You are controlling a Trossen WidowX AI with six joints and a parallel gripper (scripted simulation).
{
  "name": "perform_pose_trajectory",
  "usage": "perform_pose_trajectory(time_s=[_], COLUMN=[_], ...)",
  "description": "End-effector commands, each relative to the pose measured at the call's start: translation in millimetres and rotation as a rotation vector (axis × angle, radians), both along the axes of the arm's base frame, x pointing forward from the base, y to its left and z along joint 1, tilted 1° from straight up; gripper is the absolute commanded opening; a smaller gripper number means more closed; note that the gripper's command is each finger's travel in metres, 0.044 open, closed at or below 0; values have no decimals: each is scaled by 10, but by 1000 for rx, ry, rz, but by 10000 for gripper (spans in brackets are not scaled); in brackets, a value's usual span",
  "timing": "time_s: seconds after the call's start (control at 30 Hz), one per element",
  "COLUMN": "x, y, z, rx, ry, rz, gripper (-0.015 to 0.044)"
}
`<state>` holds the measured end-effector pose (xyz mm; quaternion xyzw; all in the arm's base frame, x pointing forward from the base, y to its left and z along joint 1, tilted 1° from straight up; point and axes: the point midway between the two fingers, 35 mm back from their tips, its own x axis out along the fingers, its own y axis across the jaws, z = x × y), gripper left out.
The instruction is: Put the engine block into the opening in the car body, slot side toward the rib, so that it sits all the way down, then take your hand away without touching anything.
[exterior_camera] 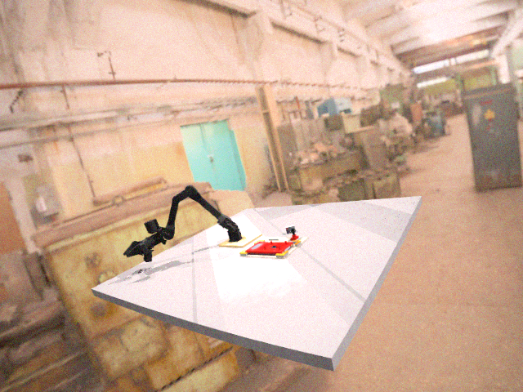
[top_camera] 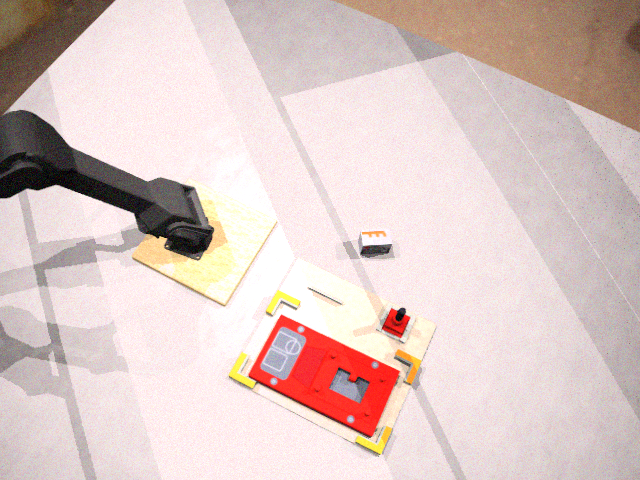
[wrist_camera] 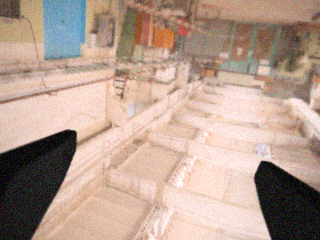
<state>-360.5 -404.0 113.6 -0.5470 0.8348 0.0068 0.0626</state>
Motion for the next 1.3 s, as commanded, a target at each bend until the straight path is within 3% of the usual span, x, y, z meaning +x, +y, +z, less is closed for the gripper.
perform_pose_trajectory(time_s=[0.0,0.3,0.67,0.83,1.27], x=[0,437,1438,1783,2925], y=[0,-363,-816,-920,-1129], z=[0,-13,-209,-140,-173], rx=[0,-15,45,71,163], ry=[0,-188,-521,-558,-954], rz=[0,67,196,207,244], gripper=[426,440,440,440,440])
